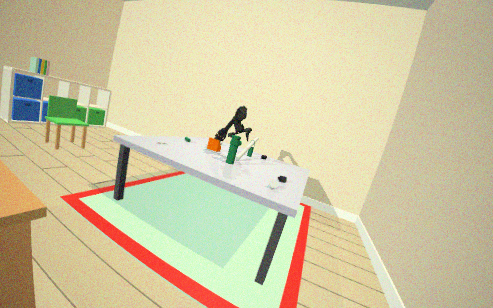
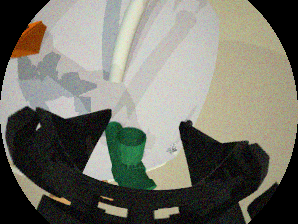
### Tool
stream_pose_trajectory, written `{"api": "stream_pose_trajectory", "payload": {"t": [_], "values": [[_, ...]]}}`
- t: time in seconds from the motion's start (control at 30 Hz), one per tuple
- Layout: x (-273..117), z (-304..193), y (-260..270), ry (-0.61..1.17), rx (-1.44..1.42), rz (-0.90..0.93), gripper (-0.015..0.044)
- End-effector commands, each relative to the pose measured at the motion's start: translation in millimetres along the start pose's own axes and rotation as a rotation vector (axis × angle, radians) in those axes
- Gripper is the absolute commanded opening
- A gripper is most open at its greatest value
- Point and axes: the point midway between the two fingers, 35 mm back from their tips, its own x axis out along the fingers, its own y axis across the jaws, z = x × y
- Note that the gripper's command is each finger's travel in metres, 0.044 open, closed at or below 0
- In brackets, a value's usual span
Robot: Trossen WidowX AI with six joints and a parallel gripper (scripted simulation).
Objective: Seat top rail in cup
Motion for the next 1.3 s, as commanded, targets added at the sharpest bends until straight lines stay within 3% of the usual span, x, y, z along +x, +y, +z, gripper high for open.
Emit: {"api": "stream_pose_trajectory", "payload": {"t": [0.0, 0.13, 0.63, 1.1, 1.27], "values": [[-7, 7, -4, 0.004, -0.008, -0.001, 0.044], [-12, 13, -7, 0.006, 0.141, -0.002, 0.044], [-90, 120, -34, 0.042, 1.595, -0.035, 0.044], [-92, 125, -34, 0.046, 1.674, -0.034, 0.044], [-71, 130, -30, 0.119, 1.947, 0.039, 0.044]]}}
